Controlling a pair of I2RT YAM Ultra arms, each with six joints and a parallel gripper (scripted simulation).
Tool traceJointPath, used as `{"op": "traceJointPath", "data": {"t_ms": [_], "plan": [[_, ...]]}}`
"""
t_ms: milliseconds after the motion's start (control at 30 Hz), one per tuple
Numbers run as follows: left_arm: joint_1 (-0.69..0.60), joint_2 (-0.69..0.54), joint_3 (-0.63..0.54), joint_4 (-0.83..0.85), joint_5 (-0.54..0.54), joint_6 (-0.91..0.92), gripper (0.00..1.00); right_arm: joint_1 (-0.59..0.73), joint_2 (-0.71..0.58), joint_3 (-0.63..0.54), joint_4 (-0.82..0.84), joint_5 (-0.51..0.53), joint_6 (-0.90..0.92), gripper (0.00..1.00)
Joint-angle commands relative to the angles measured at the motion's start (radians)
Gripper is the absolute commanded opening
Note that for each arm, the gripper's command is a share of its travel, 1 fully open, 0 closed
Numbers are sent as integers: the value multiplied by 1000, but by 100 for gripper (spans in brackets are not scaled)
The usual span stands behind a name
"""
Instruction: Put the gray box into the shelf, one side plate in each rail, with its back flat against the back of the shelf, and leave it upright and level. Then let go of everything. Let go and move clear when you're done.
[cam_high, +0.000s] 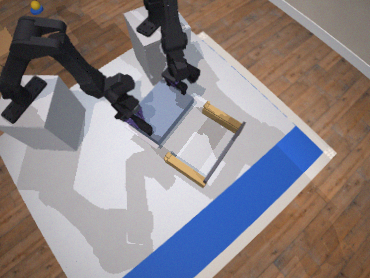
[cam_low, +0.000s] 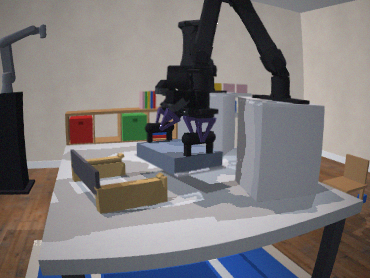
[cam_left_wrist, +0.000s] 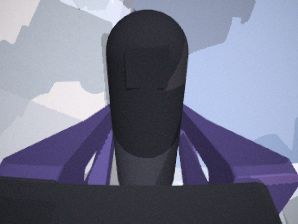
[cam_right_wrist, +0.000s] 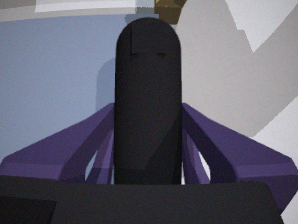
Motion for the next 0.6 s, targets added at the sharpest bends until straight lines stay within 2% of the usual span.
{"op": "traceJointPath", "data": {"t_ms": [0,333,400,433,567], "plan": [[-4,-67,8,31,-9,-13,15,3,-60,1,39,34,-15,15],[4,-52,37,34,-7,-16,15,5,-48,29,49,21,-12,15],[7,18,40,36,-4,-17,15,0,-30,31,51,18,-12,15],[9,-6,40,36,-7,-17,15,-5,16,34,52,16,-12,15],[15,-42,41,38,-10,-16,15,-17,-36,33,51,27,-14,15]]}}
